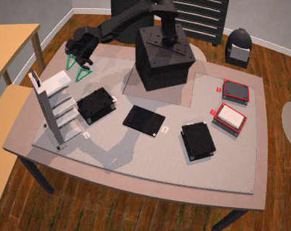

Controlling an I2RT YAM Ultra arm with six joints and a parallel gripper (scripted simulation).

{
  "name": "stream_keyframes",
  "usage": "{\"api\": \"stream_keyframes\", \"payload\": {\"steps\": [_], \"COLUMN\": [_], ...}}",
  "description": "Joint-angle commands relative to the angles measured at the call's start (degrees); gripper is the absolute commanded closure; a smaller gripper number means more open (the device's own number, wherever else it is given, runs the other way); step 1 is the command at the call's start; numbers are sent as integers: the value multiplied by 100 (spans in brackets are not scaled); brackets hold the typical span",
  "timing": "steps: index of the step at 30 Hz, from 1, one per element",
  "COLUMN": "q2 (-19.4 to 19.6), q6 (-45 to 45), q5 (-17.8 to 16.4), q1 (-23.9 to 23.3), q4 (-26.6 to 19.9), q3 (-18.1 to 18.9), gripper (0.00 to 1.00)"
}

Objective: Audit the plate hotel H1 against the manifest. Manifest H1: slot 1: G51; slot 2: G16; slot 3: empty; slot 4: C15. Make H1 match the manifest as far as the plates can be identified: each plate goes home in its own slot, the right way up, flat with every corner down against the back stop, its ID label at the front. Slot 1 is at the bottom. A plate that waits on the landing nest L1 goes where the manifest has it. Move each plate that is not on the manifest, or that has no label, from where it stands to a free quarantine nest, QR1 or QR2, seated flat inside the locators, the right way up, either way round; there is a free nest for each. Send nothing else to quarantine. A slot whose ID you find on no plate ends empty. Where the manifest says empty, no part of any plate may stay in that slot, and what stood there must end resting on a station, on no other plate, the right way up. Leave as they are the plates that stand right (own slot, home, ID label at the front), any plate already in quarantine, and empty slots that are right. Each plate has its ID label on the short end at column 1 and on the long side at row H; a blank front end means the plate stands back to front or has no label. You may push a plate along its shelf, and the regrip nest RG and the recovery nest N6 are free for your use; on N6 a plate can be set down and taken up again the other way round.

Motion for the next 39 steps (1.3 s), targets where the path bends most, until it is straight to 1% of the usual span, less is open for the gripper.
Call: {"api": "stream_keyframes", "payload": {"steps": [1, 16, 21, 30, 31, 39], "q2": [-43, 273, 321, 320, 320, 321], "q6": [20, 96, 107, 107, 107, 107], "q5": [41, 121, 132, 132, 132, 132], "q1": [-24, 77, 92, 91, 91, 91], "q4": [21, -126, -151, -151, -151, -151], "q3": [120, 629, 707, 706, 706, 707], "gripper": [0, 0, 0, 0, 14, 14]}}
